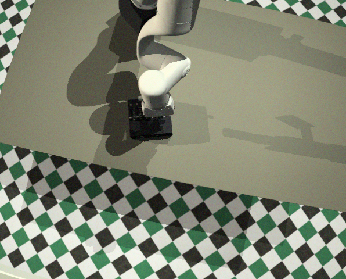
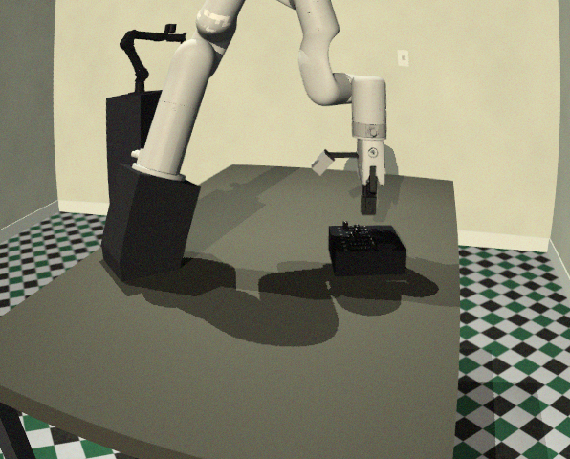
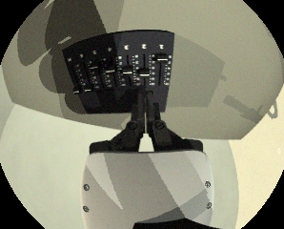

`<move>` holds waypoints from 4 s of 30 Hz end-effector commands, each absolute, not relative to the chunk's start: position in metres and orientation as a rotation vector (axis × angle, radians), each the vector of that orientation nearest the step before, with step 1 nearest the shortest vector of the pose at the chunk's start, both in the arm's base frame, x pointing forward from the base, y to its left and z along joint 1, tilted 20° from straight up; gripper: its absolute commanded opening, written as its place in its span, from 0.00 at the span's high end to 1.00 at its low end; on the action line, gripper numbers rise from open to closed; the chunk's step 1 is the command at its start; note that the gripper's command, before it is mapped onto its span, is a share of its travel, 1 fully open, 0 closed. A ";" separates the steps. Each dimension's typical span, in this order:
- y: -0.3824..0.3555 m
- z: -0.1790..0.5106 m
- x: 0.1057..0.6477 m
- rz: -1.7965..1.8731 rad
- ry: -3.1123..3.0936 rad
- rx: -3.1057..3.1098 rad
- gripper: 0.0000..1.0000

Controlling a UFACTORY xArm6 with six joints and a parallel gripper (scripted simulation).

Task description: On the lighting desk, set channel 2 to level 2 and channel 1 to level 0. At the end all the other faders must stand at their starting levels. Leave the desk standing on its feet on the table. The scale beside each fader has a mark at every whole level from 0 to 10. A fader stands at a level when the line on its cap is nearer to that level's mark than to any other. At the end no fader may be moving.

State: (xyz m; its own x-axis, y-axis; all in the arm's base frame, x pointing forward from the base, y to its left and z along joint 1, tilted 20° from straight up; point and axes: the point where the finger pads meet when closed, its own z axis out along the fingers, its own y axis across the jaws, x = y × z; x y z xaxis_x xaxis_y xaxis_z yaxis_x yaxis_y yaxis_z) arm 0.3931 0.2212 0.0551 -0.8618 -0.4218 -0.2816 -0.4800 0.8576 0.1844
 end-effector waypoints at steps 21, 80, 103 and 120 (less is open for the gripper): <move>0.227 0.042 0.397 0.367 2.798 -0.689 1.00; 0.229 0.037 0.399 0.367 2.798 -0.689 1.00; 0.229 0.037 0.400 0.367 2.798 -0.689 1.00; 0.229 0.037 0.400 0.367 2.798 -0.689 1.00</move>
